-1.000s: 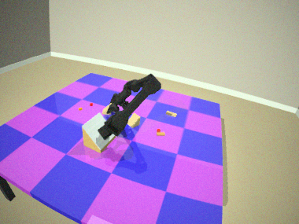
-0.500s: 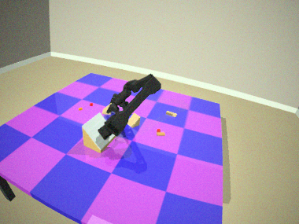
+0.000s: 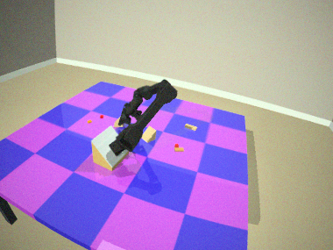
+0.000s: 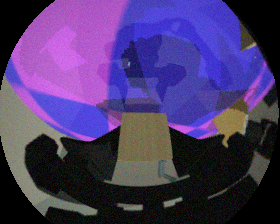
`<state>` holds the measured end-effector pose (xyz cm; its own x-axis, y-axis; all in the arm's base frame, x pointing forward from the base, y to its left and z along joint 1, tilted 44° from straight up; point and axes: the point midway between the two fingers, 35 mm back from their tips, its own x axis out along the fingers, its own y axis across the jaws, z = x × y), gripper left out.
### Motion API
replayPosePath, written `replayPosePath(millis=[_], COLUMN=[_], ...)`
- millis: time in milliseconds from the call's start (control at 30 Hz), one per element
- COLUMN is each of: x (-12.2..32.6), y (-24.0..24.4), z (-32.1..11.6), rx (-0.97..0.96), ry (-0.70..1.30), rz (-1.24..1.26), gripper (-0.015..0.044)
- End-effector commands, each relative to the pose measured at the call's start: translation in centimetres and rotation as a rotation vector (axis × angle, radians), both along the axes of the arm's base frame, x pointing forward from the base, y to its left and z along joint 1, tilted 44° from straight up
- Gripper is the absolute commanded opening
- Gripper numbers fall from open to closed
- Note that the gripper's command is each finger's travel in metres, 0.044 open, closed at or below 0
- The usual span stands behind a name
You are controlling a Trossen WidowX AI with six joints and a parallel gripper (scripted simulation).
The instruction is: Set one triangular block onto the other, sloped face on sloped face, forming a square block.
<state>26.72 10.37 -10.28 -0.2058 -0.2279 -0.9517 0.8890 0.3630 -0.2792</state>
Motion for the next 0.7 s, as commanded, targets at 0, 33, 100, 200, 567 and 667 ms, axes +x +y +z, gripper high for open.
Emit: replayPosePath(millis=[0,33,100,200,567,667], x=[-0.2,-0.3,-0.5,-0.7,-1.6,-1.9], y=[0.8,1.0,1.4,1.9,3.7,4.2], z=[0.1,0.1,0.1,0.1,-0.4,-0.6], rx=[-0.098,-0.121,-0.167,-0.235,-0.486,-0.555], ry=[-0.042,-0.052,-0.071,-0.099,-0.203,-0.232], rz=[0.031,0.038,0.053,0.075,0.154,0.176], gripper=[0.0,0.0,0.0,0.0,0.0,0.0])
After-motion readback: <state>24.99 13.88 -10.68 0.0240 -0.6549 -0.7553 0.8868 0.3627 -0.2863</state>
